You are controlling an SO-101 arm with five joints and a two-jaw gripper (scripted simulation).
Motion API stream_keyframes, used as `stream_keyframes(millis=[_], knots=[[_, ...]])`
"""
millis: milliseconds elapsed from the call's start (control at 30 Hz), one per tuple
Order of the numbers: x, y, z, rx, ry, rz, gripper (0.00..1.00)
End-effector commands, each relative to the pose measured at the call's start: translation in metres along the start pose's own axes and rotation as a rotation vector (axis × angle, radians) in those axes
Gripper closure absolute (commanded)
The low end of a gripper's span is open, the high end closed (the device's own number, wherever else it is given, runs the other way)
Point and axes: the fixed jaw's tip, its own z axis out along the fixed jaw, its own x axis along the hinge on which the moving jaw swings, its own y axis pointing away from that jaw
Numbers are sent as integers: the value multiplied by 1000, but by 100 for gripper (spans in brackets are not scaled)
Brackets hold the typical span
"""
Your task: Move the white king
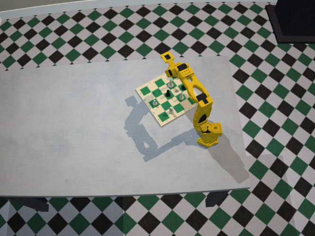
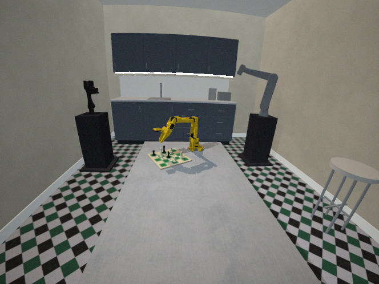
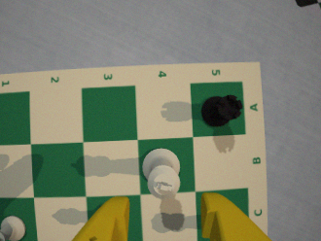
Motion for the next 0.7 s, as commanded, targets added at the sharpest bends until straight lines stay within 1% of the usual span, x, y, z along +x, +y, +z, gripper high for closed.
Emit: stream_keyframes(millis=[0,133,667], knots=[[7,-3,8,5,19,17,88],[10,-3,11,6,19,19,88],[11,-3,8,6,19,19,88]])
